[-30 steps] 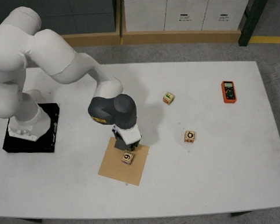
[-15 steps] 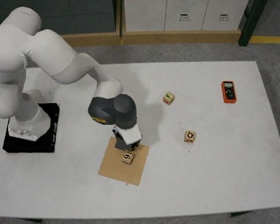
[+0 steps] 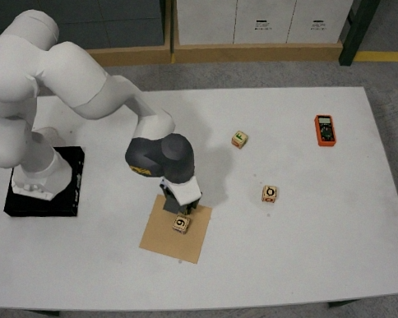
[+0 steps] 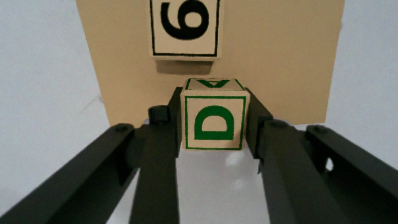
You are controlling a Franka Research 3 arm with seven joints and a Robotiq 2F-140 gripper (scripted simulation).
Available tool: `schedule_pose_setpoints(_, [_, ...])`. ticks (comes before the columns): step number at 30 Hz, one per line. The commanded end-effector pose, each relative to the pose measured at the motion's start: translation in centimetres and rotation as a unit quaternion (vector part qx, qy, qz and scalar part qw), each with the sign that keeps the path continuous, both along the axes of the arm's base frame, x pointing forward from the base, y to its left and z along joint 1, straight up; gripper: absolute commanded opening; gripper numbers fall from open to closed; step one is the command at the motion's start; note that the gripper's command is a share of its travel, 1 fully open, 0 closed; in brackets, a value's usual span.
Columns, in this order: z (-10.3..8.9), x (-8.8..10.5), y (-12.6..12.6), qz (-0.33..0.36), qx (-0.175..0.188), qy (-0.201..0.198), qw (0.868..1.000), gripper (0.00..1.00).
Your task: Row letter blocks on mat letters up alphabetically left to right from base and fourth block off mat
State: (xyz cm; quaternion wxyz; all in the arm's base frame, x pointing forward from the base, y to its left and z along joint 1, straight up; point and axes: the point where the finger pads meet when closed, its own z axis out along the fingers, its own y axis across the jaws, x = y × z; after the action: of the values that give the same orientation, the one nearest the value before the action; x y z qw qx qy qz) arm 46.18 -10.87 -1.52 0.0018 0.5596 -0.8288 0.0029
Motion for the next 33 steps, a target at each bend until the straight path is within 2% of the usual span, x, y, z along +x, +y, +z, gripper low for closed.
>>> schedule_pose_setpoints(1, [0.03,0.17,-0.03,0.002,0.000,-0.002,1.000,0.33])
schedule_pose_setpoints(33, [0.03,0.42,-0.18,0.003,0.000,-0.002,1.000,0.33])
